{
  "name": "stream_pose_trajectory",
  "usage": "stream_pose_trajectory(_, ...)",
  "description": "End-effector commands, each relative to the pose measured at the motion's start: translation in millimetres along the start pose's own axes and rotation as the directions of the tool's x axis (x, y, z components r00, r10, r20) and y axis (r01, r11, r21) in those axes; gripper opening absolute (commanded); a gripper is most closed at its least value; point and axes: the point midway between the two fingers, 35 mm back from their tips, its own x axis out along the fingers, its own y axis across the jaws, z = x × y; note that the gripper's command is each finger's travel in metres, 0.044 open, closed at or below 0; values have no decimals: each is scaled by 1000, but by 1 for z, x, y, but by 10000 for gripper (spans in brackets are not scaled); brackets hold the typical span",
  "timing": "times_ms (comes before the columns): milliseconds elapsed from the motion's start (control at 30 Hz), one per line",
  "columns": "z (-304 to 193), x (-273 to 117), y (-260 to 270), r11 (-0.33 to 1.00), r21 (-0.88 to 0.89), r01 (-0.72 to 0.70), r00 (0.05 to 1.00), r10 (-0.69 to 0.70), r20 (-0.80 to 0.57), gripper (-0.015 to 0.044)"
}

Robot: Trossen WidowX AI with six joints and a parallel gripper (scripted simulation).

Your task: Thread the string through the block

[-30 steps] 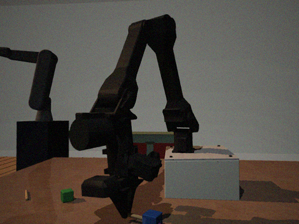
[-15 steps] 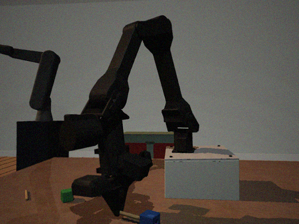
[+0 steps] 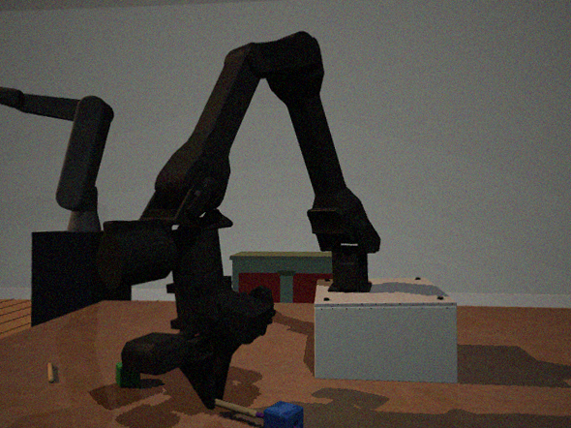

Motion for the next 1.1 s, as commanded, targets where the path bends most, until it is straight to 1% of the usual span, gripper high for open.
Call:
stream_pose_trajectory(0, -6, -2, -3, 1000, 2, 2, 1000, -2, -2, 0)
stream_pose_trajectory(467, -18, -5, -2, 1000, 13, -6, 1000, 6, -2, 0)
stream_pose_trajectory(700, -30, 7, 2, 998, 9, 70, 998, -70, -2, 0)
stream_pose_trajectory(800, -31, 8, 2, 997, 8, 78, 997, -78, -2, 0)
stream_pose_trajectory(1000, -30, 6, 1, 998, 14, 64, 998, -63, -5, 157)
stream_pose_trajectory(1067, -30, -4, 1, 998, 14, 61, 998, -61, -5, 210)
